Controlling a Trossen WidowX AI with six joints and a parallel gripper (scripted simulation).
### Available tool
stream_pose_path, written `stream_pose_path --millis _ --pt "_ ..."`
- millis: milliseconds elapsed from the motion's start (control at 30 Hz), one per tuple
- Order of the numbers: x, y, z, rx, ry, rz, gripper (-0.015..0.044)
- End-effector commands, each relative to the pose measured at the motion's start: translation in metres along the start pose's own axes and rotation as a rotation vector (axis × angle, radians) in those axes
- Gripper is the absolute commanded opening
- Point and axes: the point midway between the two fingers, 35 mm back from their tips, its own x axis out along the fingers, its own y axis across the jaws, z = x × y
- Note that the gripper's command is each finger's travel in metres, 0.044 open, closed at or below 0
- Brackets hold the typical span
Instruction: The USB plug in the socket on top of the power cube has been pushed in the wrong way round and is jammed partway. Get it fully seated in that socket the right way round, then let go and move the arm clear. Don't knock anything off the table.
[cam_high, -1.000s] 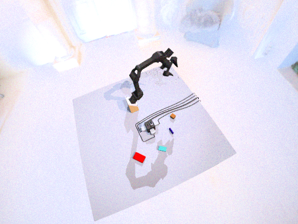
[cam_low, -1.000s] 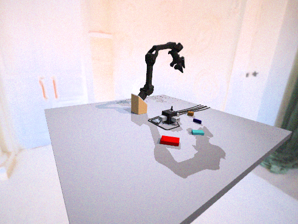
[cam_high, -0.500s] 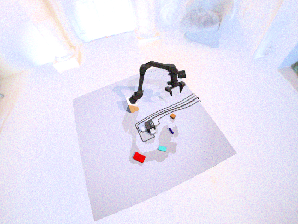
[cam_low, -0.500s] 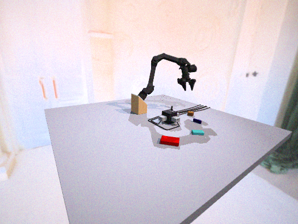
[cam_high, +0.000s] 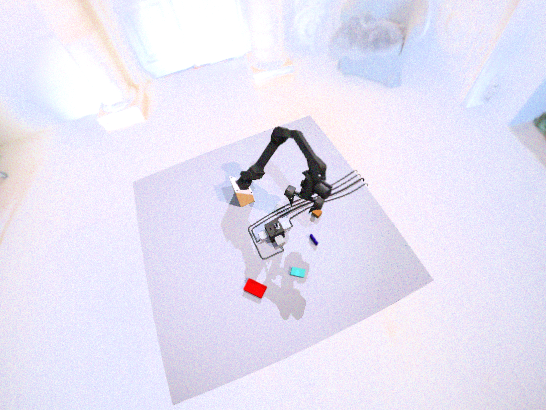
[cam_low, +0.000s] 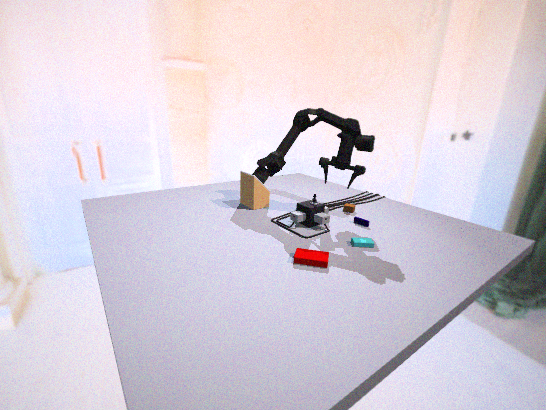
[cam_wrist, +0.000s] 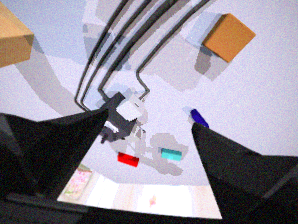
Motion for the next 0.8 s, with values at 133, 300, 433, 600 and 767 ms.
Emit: stream_pose_path --millis 133,300,433,600,767 --pt "0.028 0.052 -0.074 0.409 -0.21 0.021 0.044" --pt "0.037 0.087 -0.112 0.66 -0.341 -0.036 0.044" --pt "0.038 0.089 -0.115 0.669 -0.346 -0.039 0.044" --pt "0.039 0.088 -0.115 0.669 -0.346 -0.039 0.044" --pt "0.043 0.088 -0.114 0.669 -0.346 -0.039 0.044"
